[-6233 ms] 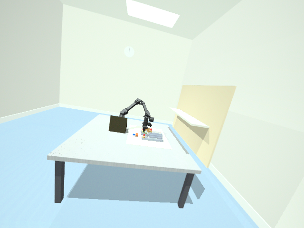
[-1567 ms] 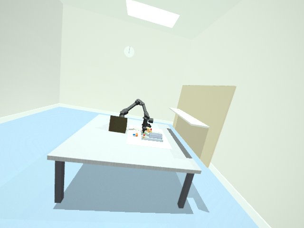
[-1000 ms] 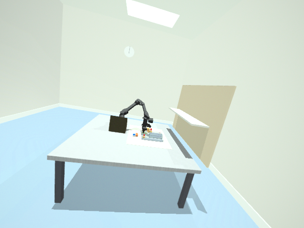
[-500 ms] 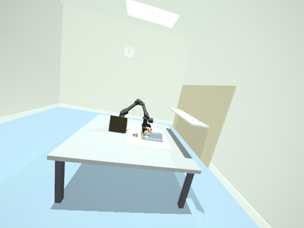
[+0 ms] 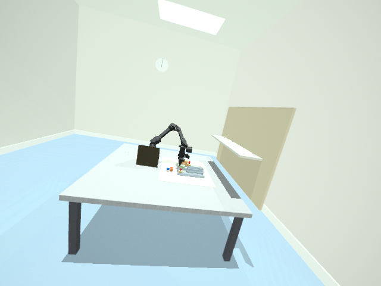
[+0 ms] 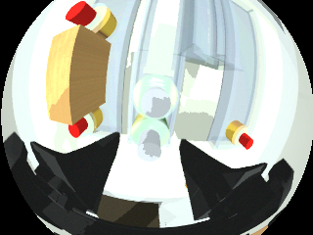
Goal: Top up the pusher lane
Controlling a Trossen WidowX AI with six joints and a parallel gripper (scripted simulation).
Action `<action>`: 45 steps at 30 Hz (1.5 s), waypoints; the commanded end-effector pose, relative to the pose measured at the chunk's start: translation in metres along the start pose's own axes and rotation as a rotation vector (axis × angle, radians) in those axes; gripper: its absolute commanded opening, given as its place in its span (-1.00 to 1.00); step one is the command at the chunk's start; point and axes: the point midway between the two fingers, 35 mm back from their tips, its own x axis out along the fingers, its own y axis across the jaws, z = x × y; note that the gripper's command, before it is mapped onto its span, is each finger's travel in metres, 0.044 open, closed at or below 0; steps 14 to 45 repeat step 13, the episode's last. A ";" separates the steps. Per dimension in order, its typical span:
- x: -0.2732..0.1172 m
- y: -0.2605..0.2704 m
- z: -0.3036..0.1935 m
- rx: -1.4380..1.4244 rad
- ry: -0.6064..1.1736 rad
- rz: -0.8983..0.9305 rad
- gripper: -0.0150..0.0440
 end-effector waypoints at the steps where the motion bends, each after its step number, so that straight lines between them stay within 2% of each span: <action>1: -0.001 0.000 -0.002 -0.004 0.000 0.000 0.46; 13: -0.001 -0.001 -0.040 -0.003 0.002 -0.001 0.46; 45: -0.001 -0.001 -0.040 -0.003 0.002 -0.001 0.46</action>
